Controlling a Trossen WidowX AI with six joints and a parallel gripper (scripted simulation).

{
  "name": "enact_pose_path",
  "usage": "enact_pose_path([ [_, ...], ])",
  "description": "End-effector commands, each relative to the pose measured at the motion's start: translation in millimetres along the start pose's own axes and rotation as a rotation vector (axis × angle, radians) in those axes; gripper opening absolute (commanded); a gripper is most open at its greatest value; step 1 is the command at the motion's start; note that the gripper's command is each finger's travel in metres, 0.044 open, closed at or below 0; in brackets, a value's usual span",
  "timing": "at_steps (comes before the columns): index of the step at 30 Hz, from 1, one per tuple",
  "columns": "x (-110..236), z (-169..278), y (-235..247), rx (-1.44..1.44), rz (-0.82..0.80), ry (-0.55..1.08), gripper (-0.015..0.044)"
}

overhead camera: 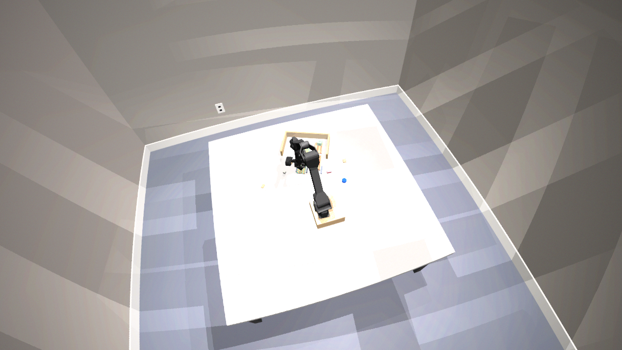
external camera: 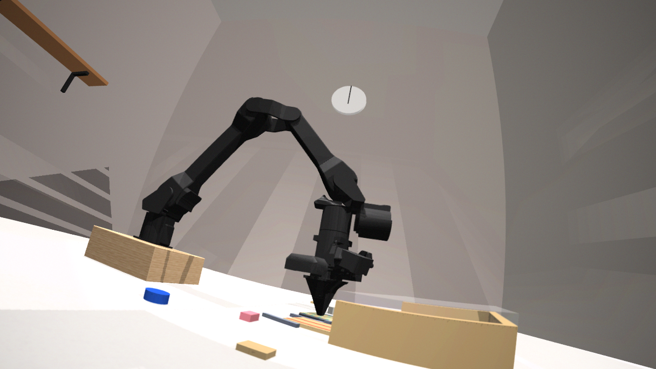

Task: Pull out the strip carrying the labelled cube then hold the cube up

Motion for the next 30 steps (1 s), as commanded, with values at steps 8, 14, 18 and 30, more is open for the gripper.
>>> enact_pose_path([
  [8,-5,20,4,-0.001,0.003,0.018,0.0000],
  [14,-5,29,6,-0.001,0.003,0.019,0.0000],
  [18,-5,35,8,-0.001,0.003,0.019,0.0000],
  [30,-5,53,12,-0.001,0.003,0.021,0.0000],
])
Point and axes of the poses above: the point midway between the two fingers, 35 mm back from their tips, its own x axis back along the fingers, its own y axis across the jaws, z = x × y, the point moved 4 cm from there along x, back along the fingers, and after that the axes turned 14 degrees about x, right-handed, at the moved point
